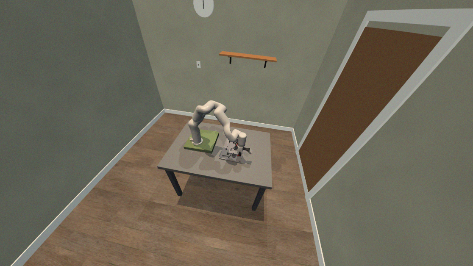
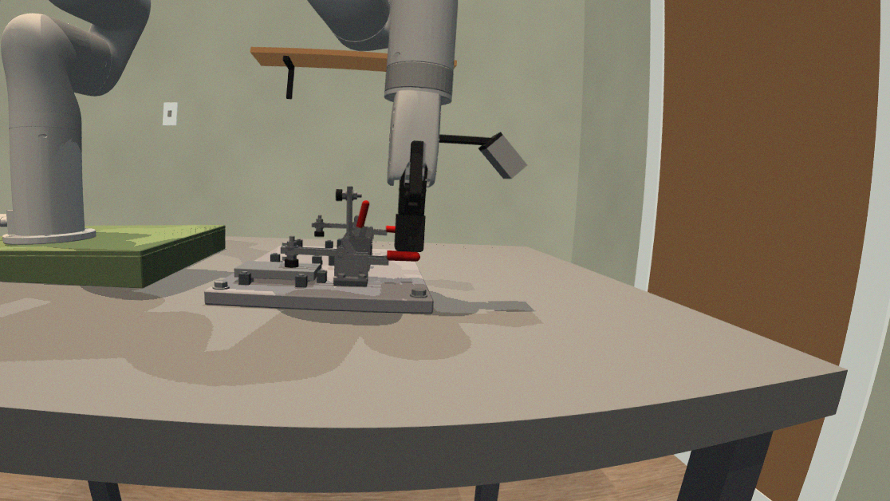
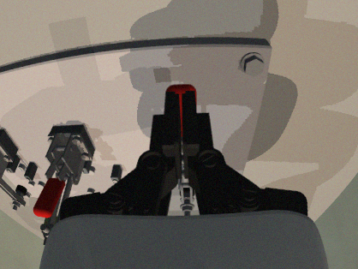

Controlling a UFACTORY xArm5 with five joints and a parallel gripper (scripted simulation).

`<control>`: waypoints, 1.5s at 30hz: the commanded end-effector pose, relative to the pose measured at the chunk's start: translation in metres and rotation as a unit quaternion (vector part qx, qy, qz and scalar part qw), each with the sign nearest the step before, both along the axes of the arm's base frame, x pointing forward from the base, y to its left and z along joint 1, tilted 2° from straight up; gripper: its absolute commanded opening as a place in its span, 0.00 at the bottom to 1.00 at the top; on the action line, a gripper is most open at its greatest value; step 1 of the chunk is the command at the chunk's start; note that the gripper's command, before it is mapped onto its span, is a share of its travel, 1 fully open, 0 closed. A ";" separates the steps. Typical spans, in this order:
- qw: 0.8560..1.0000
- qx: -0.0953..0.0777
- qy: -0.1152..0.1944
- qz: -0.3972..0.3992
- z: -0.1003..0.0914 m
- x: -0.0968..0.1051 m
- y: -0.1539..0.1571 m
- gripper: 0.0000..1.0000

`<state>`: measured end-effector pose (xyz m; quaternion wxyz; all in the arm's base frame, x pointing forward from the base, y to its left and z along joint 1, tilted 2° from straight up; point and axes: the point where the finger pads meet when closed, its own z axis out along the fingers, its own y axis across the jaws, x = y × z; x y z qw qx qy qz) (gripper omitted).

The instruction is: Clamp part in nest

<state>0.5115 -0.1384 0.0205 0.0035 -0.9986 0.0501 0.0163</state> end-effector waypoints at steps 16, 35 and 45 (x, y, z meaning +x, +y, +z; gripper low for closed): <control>1.000 -0.001 -0.002 0.000 0.000 0.001 0.000 0.00; 1.000 -0.001 -0.002 0.000 -0.001 0.001 0.000 0.00; 1.000 -0.001 -0.002 0.000 0.009 0.002 0.000 0.00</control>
